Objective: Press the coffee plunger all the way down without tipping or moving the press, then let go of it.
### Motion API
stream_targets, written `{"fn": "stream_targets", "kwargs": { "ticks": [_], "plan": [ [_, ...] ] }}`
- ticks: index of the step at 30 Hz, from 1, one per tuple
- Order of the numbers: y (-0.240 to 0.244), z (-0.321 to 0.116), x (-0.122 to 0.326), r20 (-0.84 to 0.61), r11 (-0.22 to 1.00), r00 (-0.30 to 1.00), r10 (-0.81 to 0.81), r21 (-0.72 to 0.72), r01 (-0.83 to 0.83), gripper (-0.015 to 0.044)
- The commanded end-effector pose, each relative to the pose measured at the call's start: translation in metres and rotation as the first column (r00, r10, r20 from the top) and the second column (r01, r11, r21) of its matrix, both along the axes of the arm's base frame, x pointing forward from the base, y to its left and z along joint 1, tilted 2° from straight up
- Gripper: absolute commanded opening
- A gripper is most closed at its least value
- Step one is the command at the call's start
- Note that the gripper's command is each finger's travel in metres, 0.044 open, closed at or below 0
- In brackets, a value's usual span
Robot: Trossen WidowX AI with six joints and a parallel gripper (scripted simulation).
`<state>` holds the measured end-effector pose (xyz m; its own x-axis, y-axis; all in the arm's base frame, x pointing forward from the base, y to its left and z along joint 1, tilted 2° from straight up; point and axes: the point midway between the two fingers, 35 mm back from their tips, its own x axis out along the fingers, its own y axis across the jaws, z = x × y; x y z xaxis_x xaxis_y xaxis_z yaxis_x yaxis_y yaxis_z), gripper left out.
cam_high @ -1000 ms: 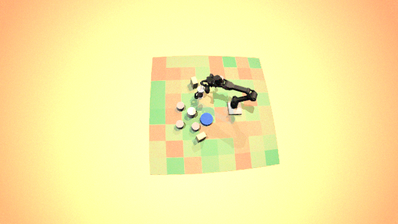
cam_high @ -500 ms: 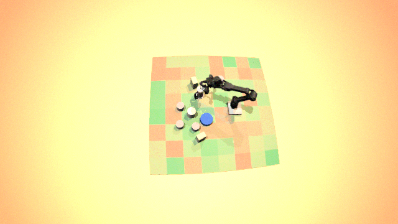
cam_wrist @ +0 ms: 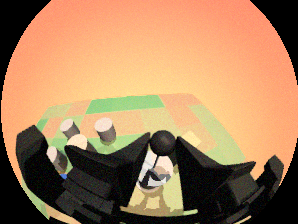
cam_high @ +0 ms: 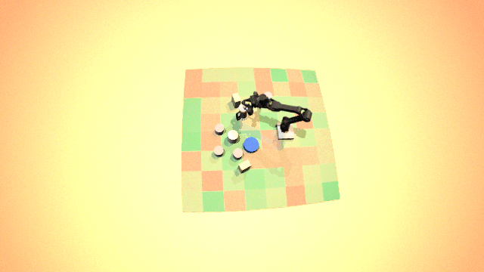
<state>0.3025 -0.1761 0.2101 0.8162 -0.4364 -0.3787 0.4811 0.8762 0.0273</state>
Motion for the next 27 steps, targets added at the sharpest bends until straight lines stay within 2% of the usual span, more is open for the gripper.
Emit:
{"fn": "stream_targets", "kwargs": {
  "ticks": [1,11,27],
  "plan": [
    [0.002,-0.04,-0.002,-0.083,0.998,0.997,-0.001,0.056,0.005,0.0123],
    [0.0,-0.053,0.003,-0.083,0.998,0.997,-0.001,0.056,0.005,0.0123],
    [-0.003,-0.051,0.011,-0.082,0.998,0.997,-0.001,0.055,0.005,0.0123]
  ]
}}
